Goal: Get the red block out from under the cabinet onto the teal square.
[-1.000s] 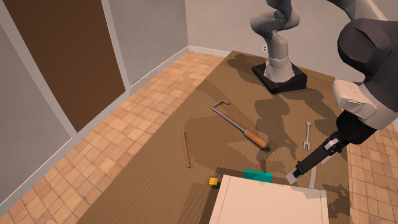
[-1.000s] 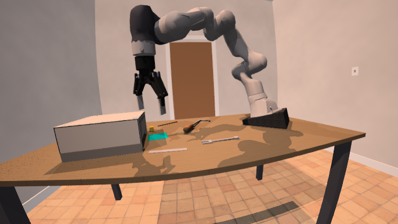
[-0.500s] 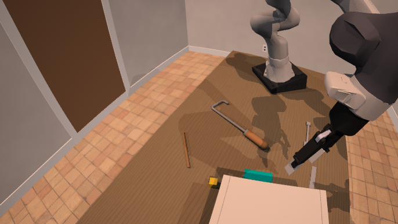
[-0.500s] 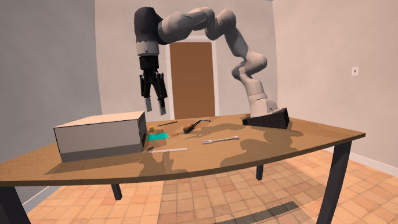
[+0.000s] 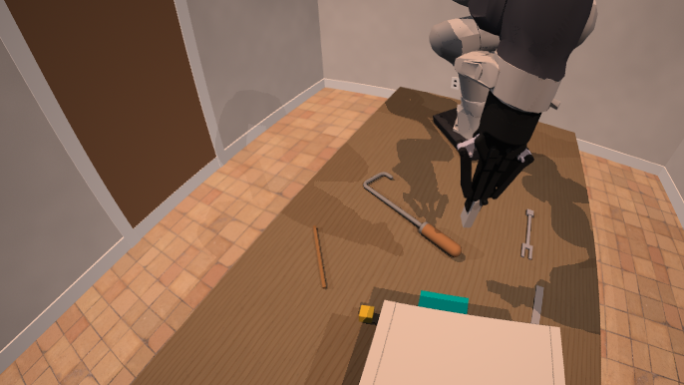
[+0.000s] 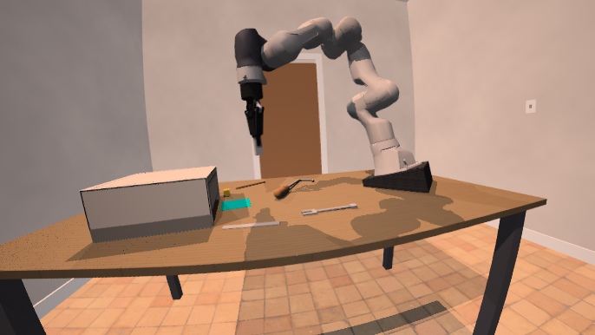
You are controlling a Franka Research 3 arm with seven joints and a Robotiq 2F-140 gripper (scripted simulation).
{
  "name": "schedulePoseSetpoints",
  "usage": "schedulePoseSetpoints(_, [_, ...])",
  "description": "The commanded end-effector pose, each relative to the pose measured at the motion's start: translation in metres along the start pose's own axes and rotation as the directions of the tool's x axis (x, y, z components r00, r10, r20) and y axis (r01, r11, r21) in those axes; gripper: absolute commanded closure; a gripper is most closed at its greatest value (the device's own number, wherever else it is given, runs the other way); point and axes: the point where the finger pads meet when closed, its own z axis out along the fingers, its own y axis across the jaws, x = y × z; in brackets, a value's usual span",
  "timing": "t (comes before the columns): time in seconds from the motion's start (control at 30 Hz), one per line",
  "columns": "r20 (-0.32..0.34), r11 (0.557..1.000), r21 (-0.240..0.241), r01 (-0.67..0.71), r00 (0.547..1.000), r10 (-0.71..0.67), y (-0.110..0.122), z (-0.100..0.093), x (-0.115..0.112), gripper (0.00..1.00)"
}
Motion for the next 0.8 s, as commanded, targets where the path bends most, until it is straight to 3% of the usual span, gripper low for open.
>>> schedulePoseSetpoints(0.0, [0.04, 0.986, -0.006, -0.165, 0.986, 0.165, -0.005, -0.001, 0.01, 1.0])
schedulePoseSetpoints(0.03, [0.043, 0.973, -0.026, -0.228, 0.972, 0.229, -0.009, 0.0, 0.029, 1.0])
schedulePoseSetpoints(0.13, [0.043, 0.973, -0.026, -0.228, 0.972, 0.229, -0.009, 0.0, 0.029, 1.0])
schedulePoseSetpoints(0.23, [0.045, 0.942, -0.062, -0.331, 0.942, 0.334, -0.011, 0.003, 0.06, 1.0])
schedulePoseSetpoints(0.37, [0.045, 0.942, -0.062, -0.331, 0.942, 0.334, -0.011, 0.003, 0.06, 1.0])
schedulePoseSetpoints(0.47, [0.042, 0.906, -0.095, -0.412, 0.908, 0.418, -0.009, 0.008, 0.086, 1.0])
schedulePoseSetpoints(0.77, [0.041, 0.898, -0.101, -0.427, 0.901, 0.433, -0.009, 0.009, 0.091, 1.0])
